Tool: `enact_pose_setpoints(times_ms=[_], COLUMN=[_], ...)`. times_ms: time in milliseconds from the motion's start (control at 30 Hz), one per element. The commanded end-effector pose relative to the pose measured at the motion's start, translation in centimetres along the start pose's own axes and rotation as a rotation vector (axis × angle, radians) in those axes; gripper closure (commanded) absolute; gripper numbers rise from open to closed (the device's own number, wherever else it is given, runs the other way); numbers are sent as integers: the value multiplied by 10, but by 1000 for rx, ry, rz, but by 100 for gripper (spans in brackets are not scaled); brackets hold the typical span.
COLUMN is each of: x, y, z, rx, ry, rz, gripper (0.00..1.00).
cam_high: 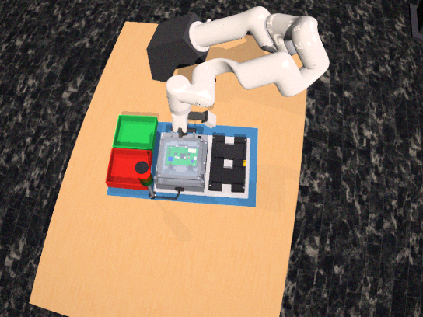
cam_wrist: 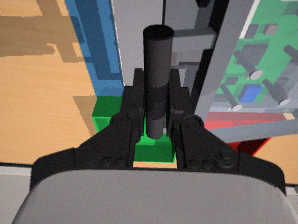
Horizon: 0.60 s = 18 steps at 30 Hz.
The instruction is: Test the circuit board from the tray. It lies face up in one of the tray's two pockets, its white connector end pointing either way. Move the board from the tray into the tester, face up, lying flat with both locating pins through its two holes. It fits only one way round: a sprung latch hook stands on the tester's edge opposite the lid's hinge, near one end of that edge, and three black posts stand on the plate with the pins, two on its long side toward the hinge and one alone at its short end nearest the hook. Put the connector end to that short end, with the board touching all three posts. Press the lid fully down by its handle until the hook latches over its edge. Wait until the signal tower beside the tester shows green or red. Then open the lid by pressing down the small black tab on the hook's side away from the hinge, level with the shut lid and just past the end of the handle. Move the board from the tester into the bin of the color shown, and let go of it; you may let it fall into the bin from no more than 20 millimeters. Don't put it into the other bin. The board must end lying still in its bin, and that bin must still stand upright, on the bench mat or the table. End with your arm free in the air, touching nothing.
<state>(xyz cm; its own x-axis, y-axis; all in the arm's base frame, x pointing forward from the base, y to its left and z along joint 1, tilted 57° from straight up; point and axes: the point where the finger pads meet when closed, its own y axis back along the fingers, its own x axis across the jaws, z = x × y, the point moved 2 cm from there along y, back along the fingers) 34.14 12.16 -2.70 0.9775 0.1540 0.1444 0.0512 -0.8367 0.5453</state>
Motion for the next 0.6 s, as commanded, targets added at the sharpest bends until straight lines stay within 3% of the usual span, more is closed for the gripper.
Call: enact_pose_setpoints(times_ms=[0, 567], x=[2, 16], y=[7, 46], z=[0, 0], rx=[-1, -1], ry=[1, 1], rz=[2, 2], gripper=[100, 100])
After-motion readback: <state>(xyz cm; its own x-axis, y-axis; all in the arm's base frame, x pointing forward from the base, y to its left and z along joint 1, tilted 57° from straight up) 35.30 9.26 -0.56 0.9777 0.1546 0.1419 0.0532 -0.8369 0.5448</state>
